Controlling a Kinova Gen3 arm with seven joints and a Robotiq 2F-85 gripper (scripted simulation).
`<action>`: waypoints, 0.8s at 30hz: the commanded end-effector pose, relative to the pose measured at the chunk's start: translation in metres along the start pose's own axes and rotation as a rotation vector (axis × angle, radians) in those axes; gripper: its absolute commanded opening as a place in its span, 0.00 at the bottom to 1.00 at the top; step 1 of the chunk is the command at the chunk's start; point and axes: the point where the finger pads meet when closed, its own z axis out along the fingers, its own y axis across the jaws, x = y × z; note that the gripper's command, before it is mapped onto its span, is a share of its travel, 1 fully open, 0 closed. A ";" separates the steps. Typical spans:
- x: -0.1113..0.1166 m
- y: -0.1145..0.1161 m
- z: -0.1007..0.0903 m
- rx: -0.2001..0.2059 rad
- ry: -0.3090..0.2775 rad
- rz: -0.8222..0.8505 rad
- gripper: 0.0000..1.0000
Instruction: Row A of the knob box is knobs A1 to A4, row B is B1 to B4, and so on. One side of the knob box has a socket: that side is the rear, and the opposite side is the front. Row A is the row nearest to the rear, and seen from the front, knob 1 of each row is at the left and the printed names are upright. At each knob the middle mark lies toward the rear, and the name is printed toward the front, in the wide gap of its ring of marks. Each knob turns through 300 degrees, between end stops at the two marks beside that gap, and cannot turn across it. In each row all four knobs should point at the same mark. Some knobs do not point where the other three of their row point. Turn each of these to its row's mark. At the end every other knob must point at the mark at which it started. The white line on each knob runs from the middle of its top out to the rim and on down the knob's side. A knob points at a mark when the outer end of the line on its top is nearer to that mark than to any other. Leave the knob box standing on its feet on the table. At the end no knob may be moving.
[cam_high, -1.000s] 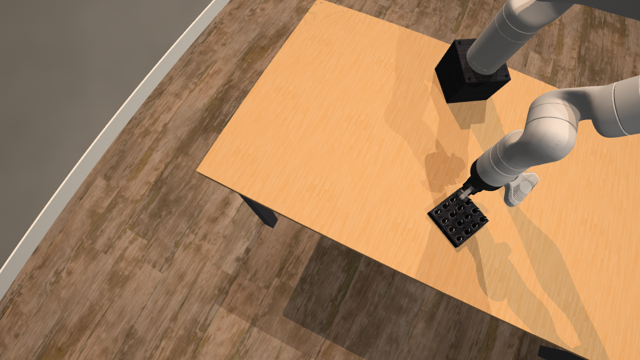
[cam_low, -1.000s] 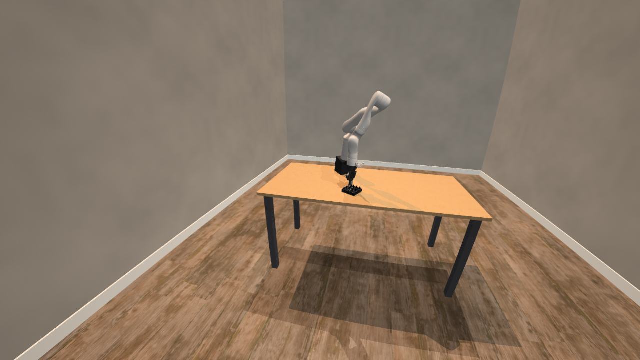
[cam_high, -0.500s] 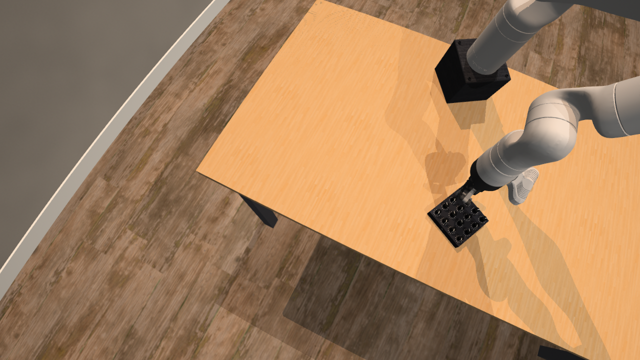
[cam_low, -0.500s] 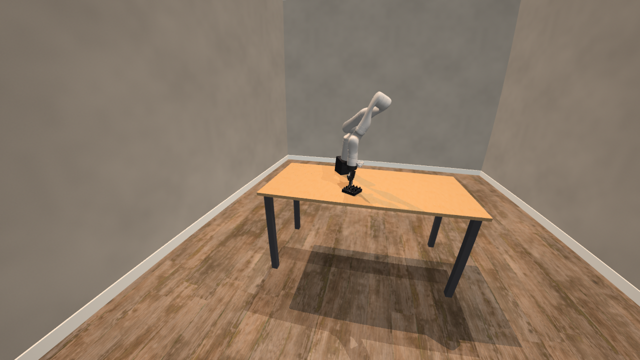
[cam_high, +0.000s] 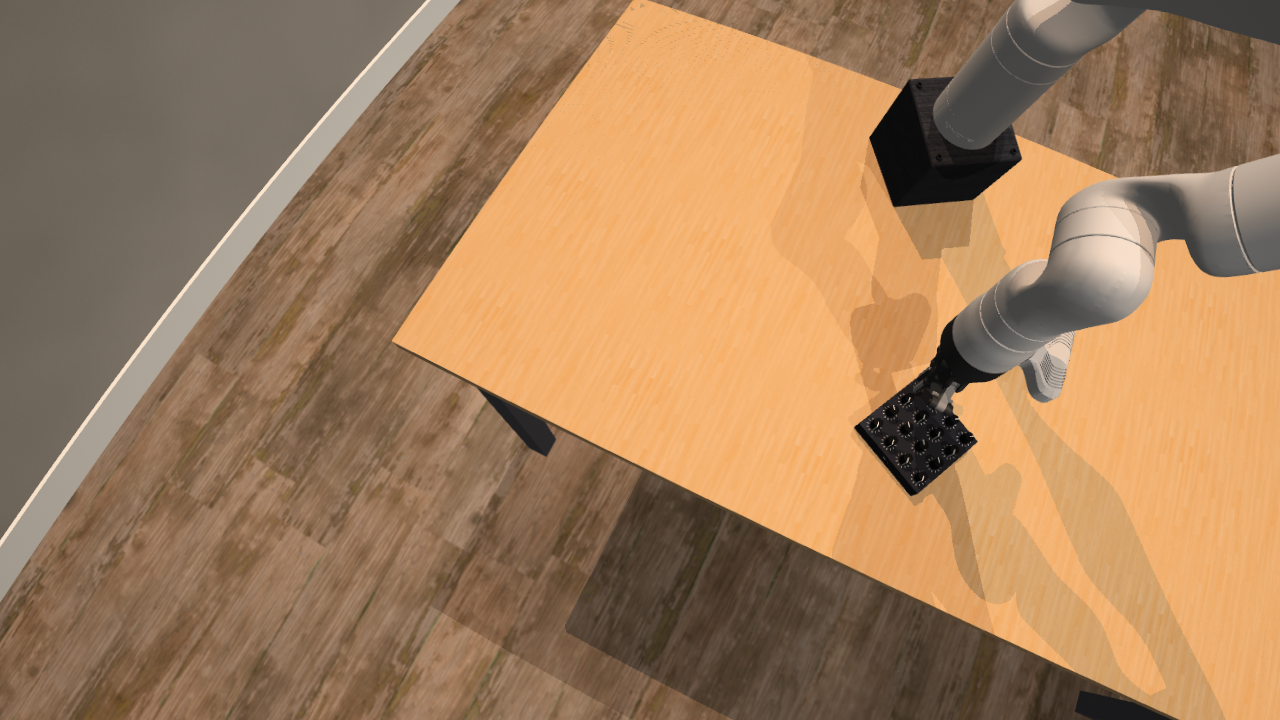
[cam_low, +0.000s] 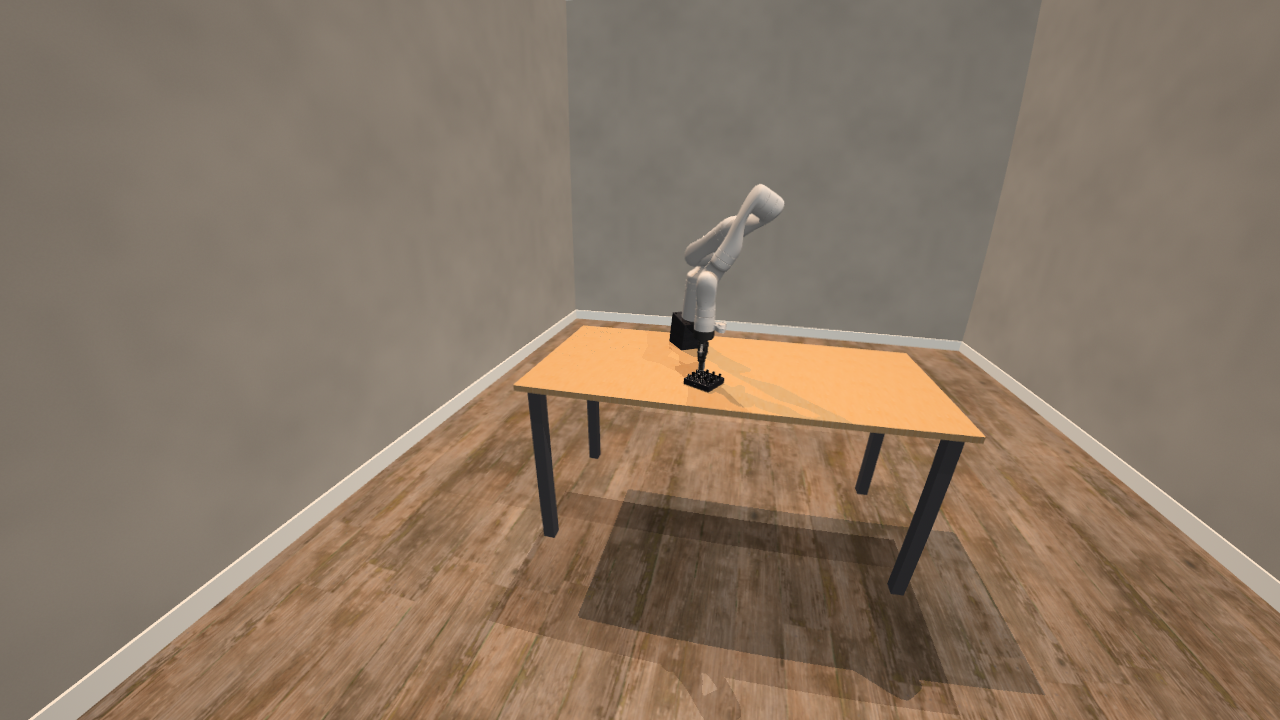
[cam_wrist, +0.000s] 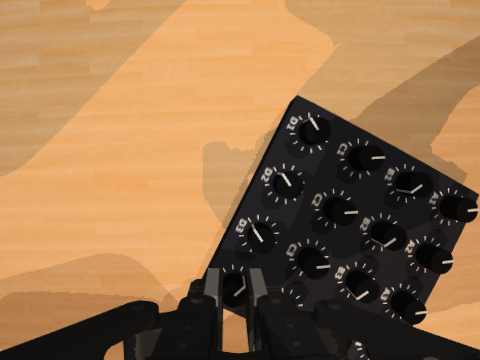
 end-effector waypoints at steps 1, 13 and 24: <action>0.001 0.000 0.000 -0.001 0.000 -0.038 0.08; 0.001 0.000 0.000 -0.002 0.000 -0.232 0.08; 0.001 0.000 0.000 -0.002 0.000 -0.431 0.08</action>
